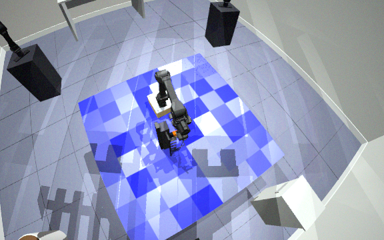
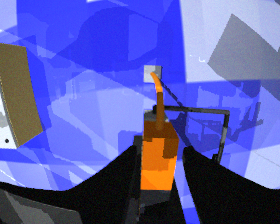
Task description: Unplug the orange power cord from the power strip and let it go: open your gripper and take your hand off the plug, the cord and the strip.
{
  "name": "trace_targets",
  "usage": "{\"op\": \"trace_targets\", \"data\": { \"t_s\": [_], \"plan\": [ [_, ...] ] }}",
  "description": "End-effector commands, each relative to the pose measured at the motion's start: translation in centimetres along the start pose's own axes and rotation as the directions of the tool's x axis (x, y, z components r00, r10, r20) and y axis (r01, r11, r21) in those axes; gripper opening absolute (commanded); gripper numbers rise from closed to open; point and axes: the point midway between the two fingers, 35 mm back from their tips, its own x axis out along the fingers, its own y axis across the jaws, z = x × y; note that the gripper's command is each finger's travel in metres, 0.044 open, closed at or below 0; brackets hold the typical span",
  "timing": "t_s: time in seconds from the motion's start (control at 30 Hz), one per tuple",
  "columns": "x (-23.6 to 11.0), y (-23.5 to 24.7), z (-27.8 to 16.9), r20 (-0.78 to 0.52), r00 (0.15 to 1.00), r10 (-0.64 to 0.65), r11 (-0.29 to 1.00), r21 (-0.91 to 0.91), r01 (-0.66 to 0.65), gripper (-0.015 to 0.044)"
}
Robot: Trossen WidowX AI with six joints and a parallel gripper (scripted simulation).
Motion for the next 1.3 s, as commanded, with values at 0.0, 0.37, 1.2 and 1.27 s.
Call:
{"op": "trace_targets", "data": {
  "t_s": [0.0, 0.37, 1.2, 1.27],
  "plan": [
    [0.4, 0.0, -0.1, -0.003, 1.0, -0.001, 1.0, -0.005, 0.001, 0.016],
    [0.9, 0.0, -0.1, 0.0, 1.0, 0.0, 1.0, 0.0, 0.0, 0.0081],
    [0.9, -0.2, 2.1, 0.002, 1.0, -0.001, 1.0, -0.001, 0.001, 0.0],
    [0.8, -0.2, 2.4, 0.002, 1.0, -0.001, 1.0, -0.001, 0.001, 0.0]
  ]
}}
